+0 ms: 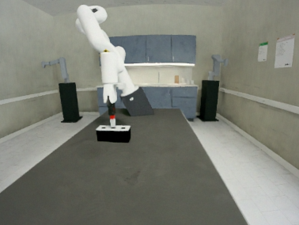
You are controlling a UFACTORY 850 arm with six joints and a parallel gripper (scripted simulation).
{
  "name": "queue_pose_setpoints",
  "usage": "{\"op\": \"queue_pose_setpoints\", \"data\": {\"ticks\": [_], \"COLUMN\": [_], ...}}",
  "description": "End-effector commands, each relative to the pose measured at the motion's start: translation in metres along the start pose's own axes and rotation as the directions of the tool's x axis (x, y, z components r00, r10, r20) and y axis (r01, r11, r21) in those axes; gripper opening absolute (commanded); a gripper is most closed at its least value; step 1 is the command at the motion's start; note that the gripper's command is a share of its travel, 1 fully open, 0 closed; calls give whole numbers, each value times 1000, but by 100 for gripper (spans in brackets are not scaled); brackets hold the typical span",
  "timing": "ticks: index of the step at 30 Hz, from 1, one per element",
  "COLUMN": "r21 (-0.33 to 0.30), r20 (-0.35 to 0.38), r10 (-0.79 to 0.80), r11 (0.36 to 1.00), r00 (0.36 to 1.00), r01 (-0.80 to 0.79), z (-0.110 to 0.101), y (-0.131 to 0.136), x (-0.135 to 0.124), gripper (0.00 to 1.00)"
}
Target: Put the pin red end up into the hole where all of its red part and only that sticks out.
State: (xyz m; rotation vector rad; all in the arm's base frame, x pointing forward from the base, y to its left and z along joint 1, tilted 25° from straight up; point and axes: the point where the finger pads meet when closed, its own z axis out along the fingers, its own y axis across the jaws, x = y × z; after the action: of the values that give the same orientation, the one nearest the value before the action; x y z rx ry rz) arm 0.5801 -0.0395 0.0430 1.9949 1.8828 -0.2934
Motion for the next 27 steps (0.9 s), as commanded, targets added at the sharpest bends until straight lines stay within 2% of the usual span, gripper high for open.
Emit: {"op": "queue_pose_setpoints", "data": {"ticks": [1,27], "r21": [-2,-2], "r20": [0,0], "r10": [0,1], "r11": [1000,1000], "r00": [1000,1000], "r01": [0,-1], "z": [-1,3], "y": [1,1], "x": [0,0], "gripper": [0,0]}}
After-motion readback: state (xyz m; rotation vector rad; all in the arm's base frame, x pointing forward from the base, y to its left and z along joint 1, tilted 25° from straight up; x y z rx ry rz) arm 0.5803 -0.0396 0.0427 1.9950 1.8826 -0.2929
